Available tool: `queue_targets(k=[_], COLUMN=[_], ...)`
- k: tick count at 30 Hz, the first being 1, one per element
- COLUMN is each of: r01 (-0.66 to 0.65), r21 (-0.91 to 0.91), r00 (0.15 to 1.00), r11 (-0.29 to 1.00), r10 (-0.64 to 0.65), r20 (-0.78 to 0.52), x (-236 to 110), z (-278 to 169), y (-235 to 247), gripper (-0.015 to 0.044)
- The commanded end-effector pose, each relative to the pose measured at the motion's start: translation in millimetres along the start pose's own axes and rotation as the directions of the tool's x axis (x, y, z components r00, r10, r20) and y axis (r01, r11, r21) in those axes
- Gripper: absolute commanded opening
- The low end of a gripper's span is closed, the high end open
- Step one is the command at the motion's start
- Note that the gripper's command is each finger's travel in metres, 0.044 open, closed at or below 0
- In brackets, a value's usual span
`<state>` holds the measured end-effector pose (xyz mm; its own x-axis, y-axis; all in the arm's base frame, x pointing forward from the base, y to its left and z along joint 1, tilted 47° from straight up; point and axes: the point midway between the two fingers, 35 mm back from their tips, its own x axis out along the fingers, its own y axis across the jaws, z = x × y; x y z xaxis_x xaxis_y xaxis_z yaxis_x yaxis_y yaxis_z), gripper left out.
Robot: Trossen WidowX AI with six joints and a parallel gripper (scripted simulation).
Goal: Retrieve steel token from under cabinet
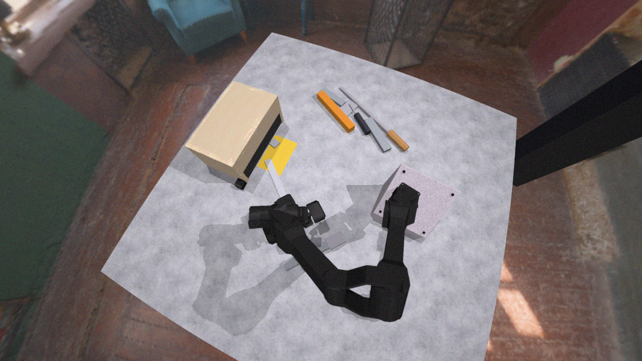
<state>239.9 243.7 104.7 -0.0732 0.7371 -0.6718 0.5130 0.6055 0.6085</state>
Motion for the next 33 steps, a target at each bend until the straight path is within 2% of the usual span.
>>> queue_targets(k=[1,33], r01=[-0.001,0.006], r21=[-0.006,-0.014], r00=[1.0,1.0], r11=[1.0,1.0], r10=[0.001,-0.006], r20=[0.001,0.005], x=[0,0], z=[4,48], y=[1,0], gripper=[0.0,0.0])
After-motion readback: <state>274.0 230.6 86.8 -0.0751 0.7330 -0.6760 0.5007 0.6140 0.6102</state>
